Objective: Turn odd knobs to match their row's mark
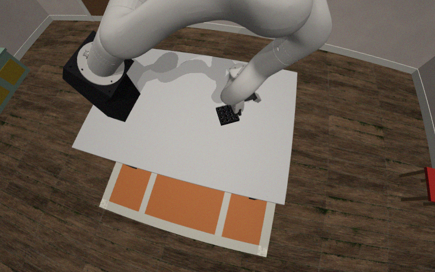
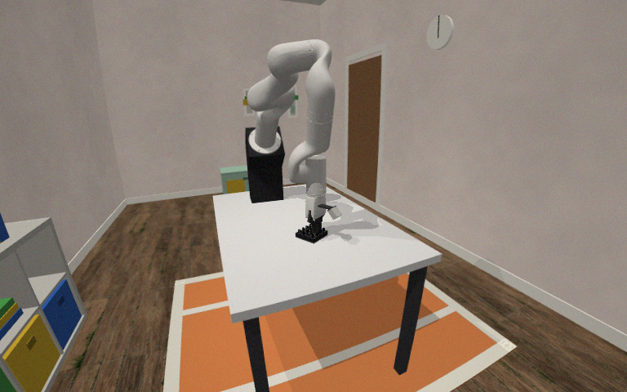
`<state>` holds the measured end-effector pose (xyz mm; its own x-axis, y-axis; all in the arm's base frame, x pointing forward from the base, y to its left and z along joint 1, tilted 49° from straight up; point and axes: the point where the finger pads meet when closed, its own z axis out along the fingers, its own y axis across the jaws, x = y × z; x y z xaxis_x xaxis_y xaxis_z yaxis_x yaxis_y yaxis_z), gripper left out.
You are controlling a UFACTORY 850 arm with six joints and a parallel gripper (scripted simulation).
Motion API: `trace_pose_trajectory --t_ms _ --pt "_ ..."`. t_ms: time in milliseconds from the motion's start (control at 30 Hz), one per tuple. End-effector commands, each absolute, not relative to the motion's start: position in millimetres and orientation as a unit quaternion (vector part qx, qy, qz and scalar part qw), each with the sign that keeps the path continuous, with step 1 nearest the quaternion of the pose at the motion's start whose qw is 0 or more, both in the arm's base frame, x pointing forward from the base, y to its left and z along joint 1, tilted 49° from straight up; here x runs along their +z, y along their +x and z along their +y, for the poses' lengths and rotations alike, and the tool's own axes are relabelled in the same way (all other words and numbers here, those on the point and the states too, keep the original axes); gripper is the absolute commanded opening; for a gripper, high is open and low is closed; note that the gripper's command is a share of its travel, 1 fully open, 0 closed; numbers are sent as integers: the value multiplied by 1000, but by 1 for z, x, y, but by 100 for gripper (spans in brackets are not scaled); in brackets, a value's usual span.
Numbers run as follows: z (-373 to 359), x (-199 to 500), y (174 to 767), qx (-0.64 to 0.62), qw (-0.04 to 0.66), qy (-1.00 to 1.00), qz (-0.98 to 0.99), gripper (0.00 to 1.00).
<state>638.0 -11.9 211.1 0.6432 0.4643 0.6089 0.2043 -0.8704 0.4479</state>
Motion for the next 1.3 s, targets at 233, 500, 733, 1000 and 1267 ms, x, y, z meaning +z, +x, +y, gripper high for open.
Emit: trace_pose_trajectory --t_ms 233,500,733,1000,1267 --pt "-12 210 639 379 172 890 188 19" --pt "-13 207 643 379 172 890 188 19" --pt "-14 204 646 379 172 890 188 19" --pt "-14 204 647 379 172 890 188 19" --pt "-14 204 647 379 172 890 188 19"
